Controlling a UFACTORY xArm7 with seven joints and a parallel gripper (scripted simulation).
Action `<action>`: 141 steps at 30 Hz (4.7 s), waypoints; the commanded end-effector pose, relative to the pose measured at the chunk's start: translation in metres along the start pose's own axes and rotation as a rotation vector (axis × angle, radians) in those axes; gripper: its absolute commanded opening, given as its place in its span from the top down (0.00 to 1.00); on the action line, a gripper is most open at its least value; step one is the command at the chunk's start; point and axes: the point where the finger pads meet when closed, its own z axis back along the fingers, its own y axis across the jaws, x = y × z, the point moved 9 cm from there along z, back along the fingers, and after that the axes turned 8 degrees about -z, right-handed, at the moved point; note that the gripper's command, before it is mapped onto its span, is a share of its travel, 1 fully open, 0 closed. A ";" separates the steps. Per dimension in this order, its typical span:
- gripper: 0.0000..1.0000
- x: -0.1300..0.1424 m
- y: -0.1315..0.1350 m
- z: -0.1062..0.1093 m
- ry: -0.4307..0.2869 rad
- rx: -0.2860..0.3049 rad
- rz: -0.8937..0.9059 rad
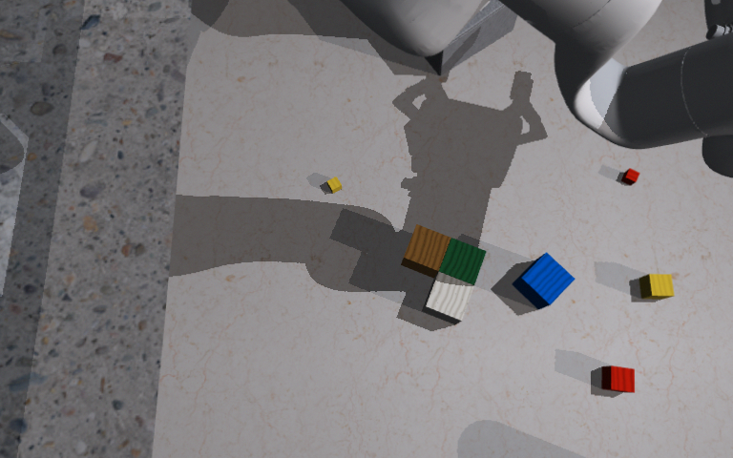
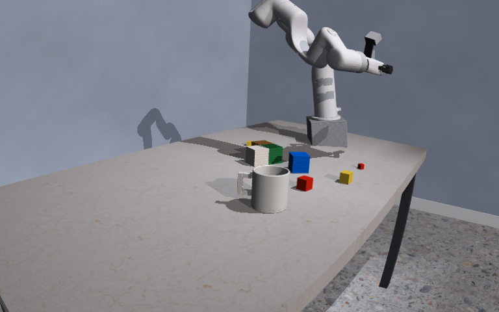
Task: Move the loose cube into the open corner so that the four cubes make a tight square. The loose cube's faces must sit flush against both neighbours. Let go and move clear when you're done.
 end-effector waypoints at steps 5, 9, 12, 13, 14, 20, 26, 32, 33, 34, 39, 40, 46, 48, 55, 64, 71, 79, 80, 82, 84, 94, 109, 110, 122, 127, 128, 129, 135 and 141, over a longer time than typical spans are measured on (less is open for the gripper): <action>0.00 -0.001 0.000 0.000 -0.002 0.000 0.002; 0.00 -0.001 0.000 0.000 -0.002 0.000 0.002; 0.00 -0.001 0.000 0.000 -0.002 0.000 0.002; 0.00 -0.001 0.000 0.000 -0.002 0.000 0.002; 0.00 -0.001 0.000 0.000 -0.002 0.000 0.002; 0.00 0.003 0.001 0.002 -0.021 0.009 -0.009; 0.00 0.055 0.012 0.030 -0.256 0.130 -0.133; 0.00 0.104 0.015 0.074 -0.524 0.273 -0.243; 0.00 0.104 0.015 0.074 -0.524 0.273 -0.243; 0.00 0.104 0.015 0.074 -0.524 0.273 -0.243; 0.00 0.118 0.013 0.094 -0.625 0.328 -0.274; 0.00 0.130 0.011 0.114 -0.727 0.383 -0.301; 0.00 0.140 0.007 0.136 -0.827 0.439 -0.320; 0.00 0.147 0.003 0.157 -0.924 0.492 -0.333; 0.00 0.151 -0.001 0.177 -1.015 0.542 -0.339; 0.00 0.151 -0.013 0.224 -1.232 0.660 -0.328; 0.00 0.147 -0.019 0.242 -1.323 0.708 -0.311; 0.00 0.143 -0.024 0.255 -1.386 0.740 -0.294; 0.00 0.143 -0.024 0.255 -1.386 0.740 -0.294; 0.00 0.143 -0.024 0.255 -1.386 0.740 -0.294; 0.00 0.143 -0.024 0.255 -1.386 0.740 -0.294; 0.00 0.143 -0.024 0.255 -1.386 0.740 -0.294; 0.00 0.146 -0.022 0.253 -1.489 0.455 0.002; 0.00 0.146 -0.022 0.253 -1.498 0.426 0.032; 0.00 0.146 -0.020 0.252 -1.598 -0.003 0.455; 0.00 0.144 -0.020 0.252 -1.614 -0.190 0.633; 0.00 0.144 -0.020 0.253 -1.614 -0.228 0.670; 0.00 0.144 -0.020 0.253 -1.613 -0.266 0.707; 0.17 0.144 -0.021 0.254 -1.583 -0.444 0.895; 0.17 0.144 -0.021 0.255 -1.575 -0.466 0.921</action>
